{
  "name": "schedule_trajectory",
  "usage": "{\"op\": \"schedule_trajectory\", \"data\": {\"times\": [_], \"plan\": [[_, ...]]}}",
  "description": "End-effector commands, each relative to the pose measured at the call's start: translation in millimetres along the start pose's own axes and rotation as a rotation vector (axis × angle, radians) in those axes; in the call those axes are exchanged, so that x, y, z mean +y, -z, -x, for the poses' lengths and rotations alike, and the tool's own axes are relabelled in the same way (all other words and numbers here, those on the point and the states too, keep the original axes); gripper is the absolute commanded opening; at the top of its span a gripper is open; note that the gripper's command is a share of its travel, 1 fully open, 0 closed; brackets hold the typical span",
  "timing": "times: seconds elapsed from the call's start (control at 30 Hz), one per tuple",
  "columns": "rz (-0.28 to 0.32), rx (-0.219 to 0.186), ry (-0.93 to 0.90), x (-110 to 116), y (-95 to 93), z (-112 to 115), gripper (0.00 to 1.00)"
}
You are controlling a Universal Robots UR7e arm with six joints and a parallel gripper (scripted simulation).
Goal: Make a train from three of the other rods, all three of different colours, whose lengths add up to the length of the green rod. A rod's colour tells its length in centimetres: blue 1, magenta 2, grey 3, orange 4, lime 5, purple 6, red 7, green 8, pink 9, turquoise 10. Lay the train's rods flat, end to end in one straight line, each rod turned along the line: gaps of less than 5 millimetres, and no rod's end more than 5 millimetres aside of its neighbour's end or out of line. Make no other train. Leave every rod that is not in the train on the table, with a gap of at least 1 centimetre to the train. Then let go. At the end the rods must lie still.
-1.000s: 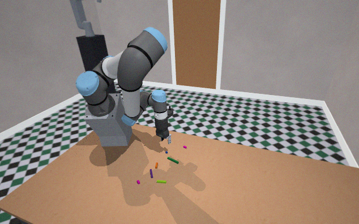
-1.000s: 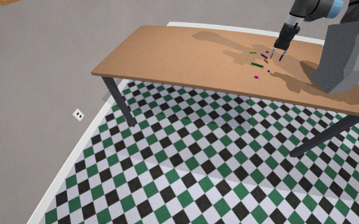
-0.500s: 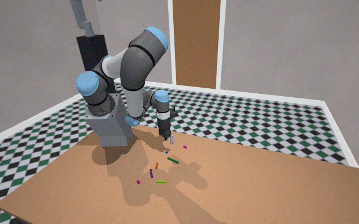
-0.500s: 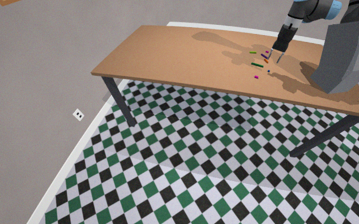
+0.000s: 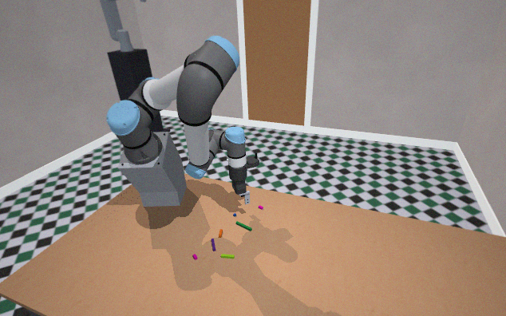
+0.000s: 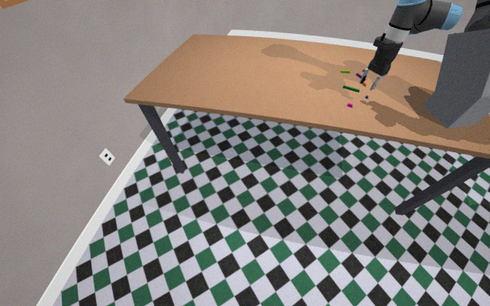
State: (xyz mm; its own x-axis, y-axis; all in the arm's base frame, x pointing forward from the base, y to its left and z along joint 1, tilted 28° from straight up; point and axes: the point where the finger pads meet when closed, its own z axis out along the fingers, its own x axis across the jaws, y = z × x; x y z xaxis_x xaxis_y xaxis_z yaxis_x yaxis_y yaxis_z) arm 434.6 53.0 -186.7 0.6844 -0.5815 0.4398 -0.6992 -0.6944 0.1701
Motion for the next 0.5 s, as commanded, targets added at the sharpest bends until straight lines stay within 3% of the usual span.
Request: {"op": "schedule_trajectory", "data": {"times": [0.0, 0.47], "plan": [[-0.001, 0.000, -0.168, -14, -2.1, 0, 1.00], [-0.001, 0.001, -0.563, -42, -6.5, 1, 1.00]]}}
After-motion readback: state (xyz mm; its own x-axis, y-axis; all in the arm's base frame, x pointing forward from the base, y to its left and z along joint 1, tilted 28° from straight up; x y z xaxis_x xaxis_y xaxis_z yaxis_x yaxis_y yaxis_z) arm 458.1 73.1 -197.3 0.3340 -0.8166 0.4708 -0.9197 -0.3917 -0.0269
